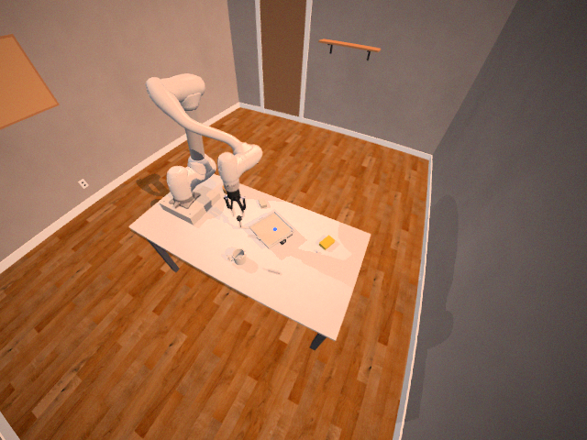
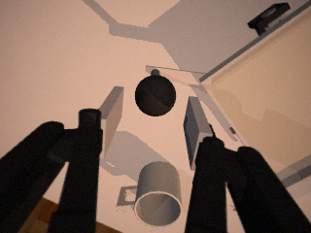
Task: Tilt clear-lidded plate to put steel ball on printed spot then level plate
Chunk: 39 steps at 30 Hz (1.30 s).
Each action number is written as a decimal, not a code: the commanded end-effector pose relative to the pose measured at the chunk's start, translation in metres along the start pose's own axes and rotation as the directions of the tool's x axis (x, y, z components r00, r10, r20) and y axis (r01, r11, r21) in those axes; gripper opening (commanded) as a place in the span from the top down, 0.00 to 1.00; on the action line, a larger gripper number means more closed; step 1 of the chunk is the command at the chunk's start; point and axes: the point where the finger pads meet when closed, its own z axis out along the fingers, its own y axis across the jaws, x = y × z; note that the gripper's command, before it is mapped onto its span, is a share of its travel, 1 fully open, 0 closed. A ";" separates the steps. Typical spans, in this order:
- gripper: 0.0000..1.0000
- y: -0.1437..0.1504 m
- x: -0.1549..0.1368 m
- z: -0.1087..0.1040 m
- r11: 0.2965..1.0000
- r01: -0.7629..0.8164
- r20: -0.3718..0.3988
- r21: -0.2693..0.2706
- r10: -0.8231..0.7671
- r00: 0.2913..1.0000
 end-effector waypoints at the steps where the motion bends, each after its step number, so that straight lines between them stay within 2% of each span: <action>1: 0.64 0.000 0.000 0.001 1.000 0.000 0.000 0.000 0.000 1.000; 39: 0.64 0.000 0.000 0.024 1.000 0.000 0.000 0.000 0.000 1.000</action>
